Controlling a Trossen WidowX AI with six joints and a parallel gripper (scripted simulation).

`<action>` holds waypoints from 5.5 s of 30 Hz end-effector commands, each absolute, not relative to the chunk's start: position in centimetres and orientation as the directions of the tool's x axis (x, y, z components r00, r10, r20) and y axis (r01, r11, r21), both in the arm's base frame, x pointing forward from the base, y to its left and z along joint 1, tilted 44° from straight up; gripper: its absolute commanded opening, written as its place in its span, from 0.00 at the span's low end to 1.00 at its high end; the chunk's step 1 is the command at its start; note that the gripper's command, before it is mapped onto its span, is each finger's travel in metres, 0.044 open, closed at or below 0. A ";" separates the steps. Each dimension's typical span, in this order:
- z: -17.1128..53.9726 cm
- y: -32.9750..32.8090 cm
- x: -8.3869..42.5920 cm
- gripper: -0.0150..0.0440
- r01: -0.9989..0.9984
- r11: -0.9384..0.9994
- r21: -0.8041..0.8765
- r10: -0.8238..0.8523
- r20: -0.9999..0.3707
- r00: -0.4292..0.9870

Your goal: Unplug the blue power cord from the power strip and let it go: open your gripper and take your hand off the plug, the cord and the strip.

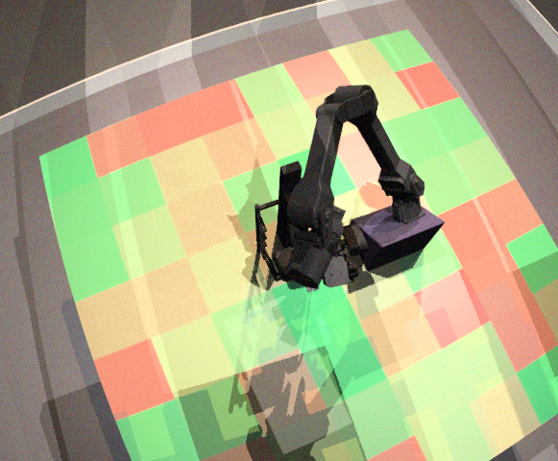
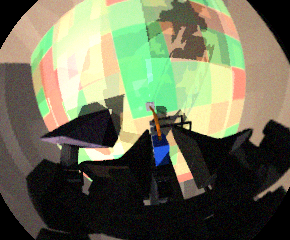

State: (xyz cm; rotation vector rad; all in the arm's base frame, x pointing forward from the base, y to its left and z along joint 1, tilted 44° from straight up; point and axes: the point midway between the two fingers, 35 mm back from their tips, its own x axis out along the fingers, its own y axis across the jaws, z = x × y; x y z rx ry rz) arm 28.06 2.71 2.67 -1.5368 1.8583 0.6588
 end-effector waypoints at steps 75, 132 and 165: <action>4.7 0.1 27.6 0.25 -0.980 0.200 -0.013 -0.667 -0.735 -0.126; 3.8 2.5 28.0 0.53 -0.981 0.195 -0.013 -0.668 -0.734 -0.123; 4.9 -0.3 27.3 0.53 -0.981 0.195 -0.013 -0.670 -0.732 -0.123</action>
